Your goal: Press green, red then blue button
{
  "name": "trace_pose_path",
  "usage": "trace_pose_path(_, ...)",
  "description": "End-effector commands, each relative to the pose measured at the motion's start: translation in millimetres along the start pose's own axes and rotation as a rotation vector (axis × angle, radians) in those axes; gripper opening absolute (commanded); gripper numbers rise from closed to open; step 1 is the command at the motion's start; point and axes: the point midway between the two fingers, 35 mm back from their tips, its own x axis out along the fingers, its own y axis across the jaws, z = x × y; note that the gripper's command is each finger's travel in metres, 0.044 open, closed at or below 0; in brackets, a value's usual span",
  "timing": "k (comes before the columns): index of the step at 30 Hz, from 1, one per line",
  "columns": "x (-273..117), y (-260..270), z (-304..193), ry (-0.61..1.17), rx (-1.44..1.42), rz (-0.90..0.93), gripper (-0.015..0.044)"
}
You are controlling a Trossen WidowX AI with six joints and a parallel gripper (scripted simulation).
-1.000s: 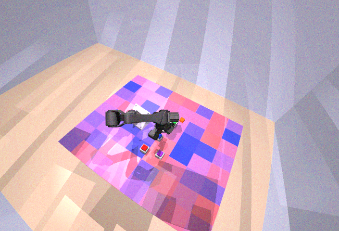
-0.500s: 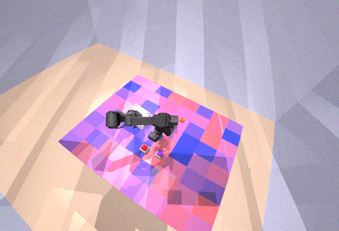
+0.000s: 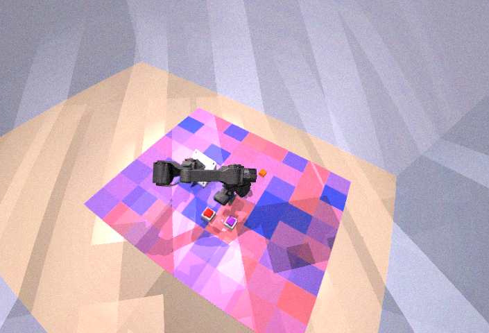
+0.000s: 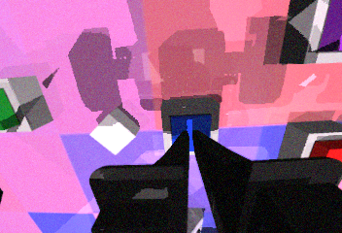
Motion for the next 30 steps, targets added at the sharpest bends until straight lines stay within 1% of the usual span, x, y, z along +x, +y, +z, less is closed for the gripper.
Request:
trace_pose_path(1, 0.6, -0.8, -0.1, 0.0, -0.006, -0.005, 0.002)
trace_pose_path(6, 0.6, -0.8, -0.1, 0.0, -0.006, -0.005, 0.002)
trace_pose_path(7, -2.6, 0.1, 0.2, 0.0, -0.001, 0.0, 0.002)
trace_pose_path(10, -31.1, -0.2, 0.1, 0.0, -0.006, -0.003, 0.002)
trace_pose_path(13, -33.9, -0.4, 0.0, 0.001, -0.006, -0.003, 0.002)
trace_pose_path(15, -38.0, 6.6, 5.0, -0.001, -0.007, 0.0, 0.0072)
trace_pose_path(17, -49.1, 27.1, 17.5, -0.003, -0.008, 0.008, 0.0125)
trace_pose_path(22, -75.3, 92.4, 39.8, -0.006, -0.011, 0.023, 0.0256)
trace_pose_path(27, -93.0, 166.1, 42.9, -0.005, -0.009, 0.023, 0.0387)
trace_pose_path(28, -95.2, 181.3, 41.1, -0.004, -0.008, 0.022, 0.04)
trace_pose_path(30, -98.0, 211.6, 35.4, -0.004, -0.006, 0.017, 0.04)
